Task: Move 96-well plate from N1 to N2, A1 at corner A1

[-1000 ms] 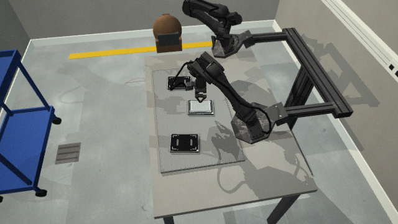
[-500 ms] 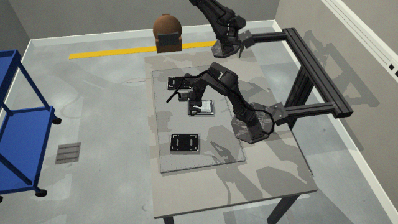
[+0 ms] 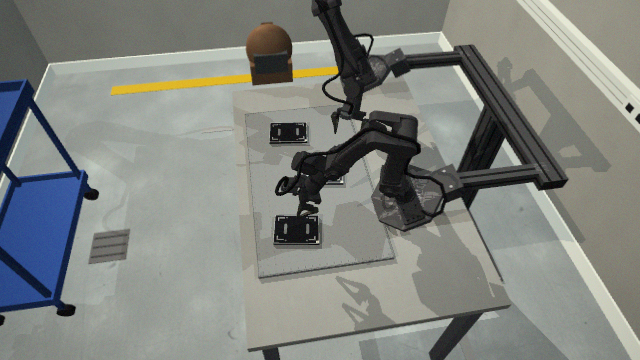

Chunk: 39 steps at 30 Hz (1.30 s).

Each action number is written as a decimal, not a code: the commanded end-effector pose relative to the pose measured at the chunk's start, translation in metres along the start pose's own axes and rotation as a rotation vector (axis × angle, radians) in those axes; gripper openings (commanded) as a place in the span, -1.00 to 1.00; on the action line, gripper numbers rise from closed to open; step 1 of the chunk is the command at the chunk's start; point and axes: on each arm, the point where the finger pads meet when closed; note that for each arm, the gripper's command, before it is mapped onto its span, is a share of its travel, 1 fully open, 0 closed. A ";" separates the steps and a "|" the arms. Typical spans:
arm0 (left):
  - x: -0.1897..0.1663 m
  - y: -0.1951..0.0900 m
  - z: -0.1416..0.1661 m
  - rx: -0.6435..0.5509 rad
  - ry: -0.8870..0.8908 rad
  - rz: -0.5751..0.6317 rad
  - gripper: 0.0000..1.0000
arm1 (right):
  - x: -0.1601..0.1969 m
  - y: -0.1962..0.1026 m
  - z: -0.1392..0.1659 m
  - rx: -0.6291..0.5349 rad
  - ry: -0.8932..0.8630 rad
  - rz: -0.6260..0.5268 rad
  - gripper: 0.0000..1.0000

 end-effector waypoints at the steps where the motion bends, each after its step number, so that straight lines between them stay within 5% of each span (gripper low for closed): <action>1: 0.002 -0.001 -0.027 -0.142 0.037 0.117 1.00 | 0.004 0.028 -0.038 -0.126 0.002 -0.080 1.00; 6: 0.048 0.001 -0.045 -0.259 0.032 0.094 1.00 | -0.057 0.081 -0.018 -0.068 0.063 0.004 1.00; 14: 0.110 0.007 -0.054 -0.299 -0.016 -0.008 1.00 | -0.067 0.090 -0.012 -0.053 0.075 0.019 1.00; 31: 0.109 0.007 -0.048 -0.280 -0.026 -0.013 1.00 | -0.067 0.089 -0.012 -0.054 0.077 0.019 1.00; 39: 0.109 0.007 -0.048 -0.280 -0.026 -0.013 1.00 | -0.070 0.090 0.015 0.074 0.213 0.084 1.00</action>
Point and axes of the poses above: on each arm, the point where the finger pads meet when closed, its own y axis out along the fingers, its own x axis across the jaws, z = x × y, and after that the axes turned 4 degrees about y, right-handed
